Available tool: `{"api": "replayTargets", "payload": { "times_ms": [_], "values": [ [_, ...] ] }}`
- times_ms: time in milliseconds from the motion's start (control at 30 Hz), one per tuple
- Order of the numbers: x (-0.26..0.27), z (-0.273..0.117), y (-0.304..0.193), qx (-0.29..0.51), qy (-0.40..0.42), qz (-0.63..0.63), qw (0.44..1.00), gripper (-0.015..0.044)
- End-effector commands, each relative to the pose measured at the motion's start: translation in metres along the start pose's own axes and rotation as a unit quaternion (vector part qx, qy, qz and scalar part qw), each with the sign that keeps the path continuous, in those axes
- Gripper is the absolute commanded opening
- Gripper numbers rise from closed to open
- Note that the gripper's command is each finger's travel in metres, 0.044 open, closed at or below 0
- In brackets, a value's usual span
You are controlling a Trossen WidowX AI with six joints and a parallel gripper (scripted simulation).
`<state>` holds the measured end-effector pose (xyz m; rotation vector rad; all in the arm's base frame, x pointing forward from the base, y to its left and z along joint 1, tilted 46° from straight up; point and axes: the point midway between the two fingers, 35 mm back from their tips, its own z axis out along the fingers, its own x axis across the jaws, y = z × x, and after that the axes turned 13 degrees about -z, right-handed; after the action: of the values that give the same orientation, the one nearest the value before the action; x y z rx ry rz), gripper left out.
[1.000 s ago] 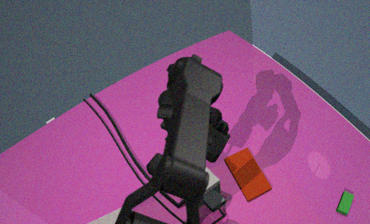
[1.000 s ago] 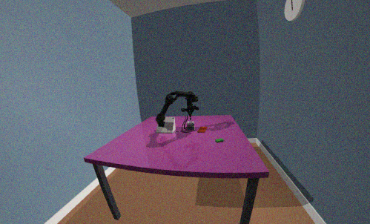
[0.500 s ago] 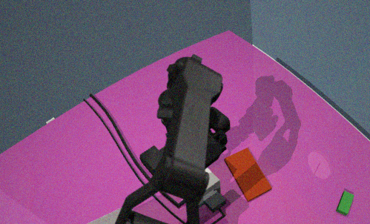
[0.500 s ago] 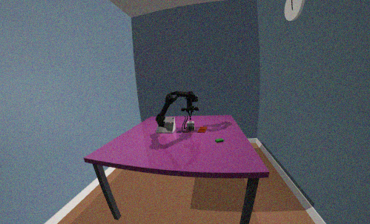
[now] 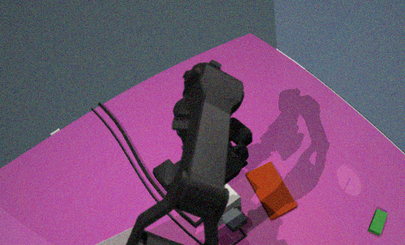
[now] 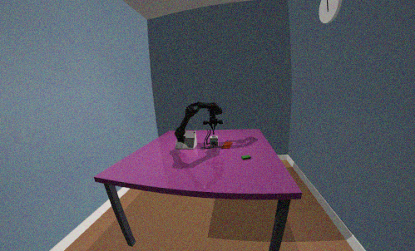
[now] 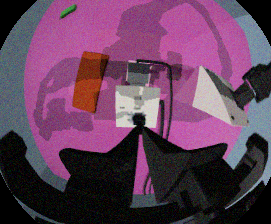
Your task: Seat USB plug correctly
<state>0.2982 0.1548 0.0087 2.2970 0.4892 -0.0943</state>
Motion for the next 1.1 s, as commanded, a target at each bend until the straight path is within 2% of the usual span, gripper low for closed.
{"api": "replayTargets", "payload": {
  "times_ms": [0, 1067],
  "values": [
    [0.0004, 0.0003, -0.0006, 0.003, 0.001, 0.0, 1.0, 0.0],
    [0.001, 0.004, -0.0026, 0.016, 0.005, 0.001, 1.0, 0.0]
  ]
}}
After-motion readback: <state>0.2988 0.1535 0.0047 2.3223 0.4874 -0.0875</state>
